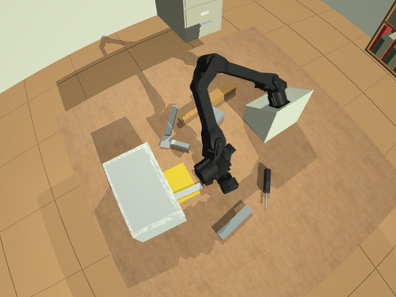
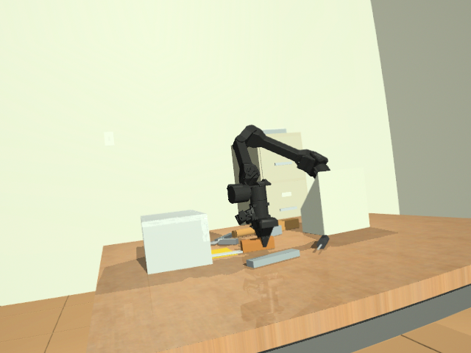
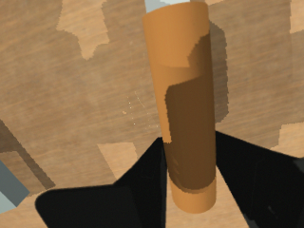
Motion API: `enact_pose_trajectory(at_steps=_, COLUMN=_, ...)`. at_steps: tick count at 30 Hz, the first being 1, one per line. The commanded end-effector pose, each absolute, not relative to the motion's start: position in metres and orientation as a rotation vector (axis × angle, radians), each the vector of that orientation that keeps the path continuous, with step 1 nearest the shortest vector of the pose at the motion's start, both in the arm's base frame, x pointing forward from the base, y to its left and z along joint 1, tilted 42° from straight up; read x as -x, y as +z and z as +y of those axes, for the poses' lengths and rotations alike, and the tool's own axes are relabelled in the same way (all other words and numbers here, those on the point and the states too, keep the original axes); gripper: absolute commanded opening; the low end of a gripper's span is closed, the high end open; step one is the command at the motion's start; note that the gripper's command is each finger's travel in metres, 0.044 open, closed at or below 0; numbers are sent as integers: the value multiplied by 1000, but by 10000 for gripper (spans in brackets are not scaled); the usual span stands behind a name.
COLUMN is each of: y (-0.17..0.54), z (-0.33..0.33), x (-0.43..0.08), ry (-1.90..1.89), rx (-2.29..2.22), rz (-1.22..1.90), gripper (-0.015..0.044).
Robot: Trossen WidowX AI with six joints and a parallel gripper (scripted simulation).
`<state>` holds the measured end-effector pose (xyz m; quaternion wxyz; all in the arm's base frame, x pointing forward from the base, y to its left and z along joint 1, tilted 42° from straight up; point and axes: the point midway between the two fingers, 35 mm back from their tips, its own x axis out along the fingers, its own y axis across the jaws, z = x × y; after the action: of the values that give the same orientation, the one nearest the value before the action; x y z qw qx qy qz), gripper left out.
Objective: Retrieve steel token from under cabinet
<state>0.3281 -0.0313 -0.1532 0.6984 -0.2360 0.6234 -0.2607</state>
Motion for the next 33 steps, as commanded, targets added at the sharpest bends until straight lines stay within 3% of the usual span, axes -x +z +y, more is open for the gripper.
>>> enact_pose_trajectory(at_steps=1, y=-155, z=-32, x=-320, ry=-584, rx=524, rz=1395, gripper=0)
enact_pose_trajectory(at_steps=33, y=-160, z=-31, x=-281, ry=-584, rx=525, rz=1397, gripper=0)
